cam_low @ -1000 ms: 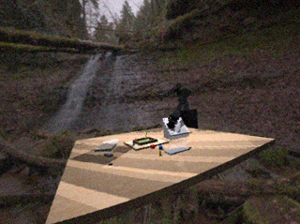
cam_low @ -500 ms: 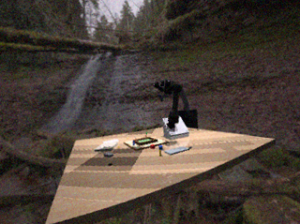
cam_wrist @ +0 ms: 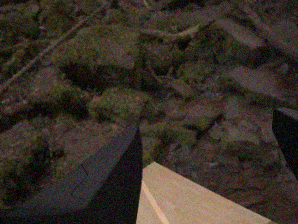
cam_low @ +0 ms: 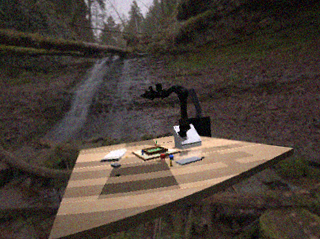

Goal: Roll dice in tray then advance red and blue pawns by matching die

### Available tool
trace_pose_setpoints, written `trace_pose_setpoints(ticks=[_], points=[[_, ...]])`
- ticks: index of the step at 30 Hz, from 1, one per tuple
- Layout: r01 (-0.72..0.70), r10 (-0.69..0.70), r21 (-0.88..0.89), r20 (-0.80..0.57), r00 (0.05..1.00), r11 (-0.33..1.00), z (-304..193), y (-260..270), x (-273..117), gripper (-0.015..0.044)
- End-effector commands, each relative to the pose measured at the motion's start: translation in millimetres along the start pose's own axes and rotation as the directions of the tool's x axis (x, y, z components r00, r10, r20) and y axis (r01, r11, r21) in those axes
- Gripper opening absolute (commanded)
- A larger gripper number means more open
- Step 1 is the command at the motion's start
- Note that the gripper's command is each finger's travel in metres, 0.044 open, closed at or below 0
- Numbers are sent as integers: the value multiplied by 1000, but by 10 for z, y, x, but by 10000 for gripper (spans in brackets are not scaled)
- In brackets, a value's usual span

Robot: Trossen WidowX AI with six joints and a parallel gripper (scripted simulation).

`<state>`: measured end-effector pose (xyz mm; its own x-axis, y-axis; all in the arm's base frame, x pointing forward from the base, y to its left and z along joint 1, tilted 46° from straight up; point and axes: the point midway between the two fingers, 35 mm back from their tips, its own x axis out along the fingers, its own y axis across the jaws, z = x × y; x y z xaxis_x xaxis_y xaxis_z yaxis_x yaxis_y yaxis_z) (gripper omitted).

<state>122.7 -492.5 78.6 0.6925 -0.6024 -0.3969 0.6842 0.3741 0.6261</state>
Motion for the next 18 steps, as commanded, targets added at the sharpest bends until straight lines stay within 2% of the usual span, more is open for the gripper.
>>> trace_pose_setpoints(ticks=[1, 9, 14, 18], points=[[-62, 54, -61, -122, 991, 996, -342, 552, 208, 275], [-213, 155, -126, -363, 919, 969, -1104, 1514, 317, 275], [-315, 202, -141, -517, 832, 939, -1640, 2073, 209, 275], [-402, 221, -140, -651, 726, 905, -2140, 2544, 21, 275]])
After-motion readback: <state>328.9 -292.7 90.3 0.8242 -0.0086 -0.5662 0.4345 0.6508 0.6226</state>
